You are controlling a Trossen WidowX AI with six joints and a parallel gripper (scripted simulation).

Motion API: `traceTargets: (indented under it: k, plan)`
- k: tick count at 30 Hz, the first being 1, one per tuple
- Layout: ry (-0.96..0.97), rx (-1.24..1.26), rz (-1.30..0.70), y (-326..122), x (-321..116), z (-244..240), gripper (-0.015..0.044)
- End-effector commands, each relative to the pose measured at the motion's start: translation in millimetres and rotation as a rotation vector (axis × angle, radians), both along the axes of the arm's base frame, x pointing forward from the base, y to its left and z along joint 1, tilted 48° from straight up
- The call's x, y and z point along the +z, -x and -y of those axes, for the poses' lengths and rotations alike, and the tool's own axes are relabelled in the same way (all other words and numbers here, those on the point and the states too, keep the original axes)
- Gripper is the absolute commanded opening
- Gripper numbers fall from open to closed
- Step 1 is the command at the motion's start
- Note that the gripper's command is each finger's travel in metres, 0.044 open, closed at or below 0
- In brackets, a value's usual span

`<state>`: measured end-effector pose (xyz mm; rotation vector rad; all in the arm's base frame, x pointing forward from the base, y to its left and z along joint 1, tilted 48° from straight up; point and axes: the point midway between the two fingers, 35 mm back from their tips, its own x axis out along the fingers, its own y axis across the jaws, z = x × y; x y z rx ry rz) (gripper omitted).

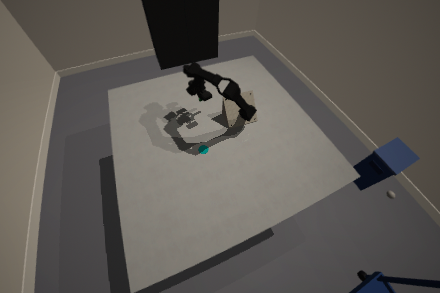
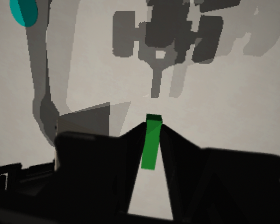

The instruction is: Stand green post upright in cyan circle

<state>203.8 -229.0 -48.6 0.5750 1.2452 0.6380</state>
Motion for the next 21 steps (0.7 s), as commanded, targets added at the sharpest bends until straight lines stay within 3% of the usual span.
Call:
traceTargets:
  k: [1, 21]
  plan:
    - [0.016, 0.005, 0.008, 0.7, 6.9, 6.0, 0.0022]
    - [0.025, -0.060, -0.046, -29.5, 42.1, -5.5, 0.0022]
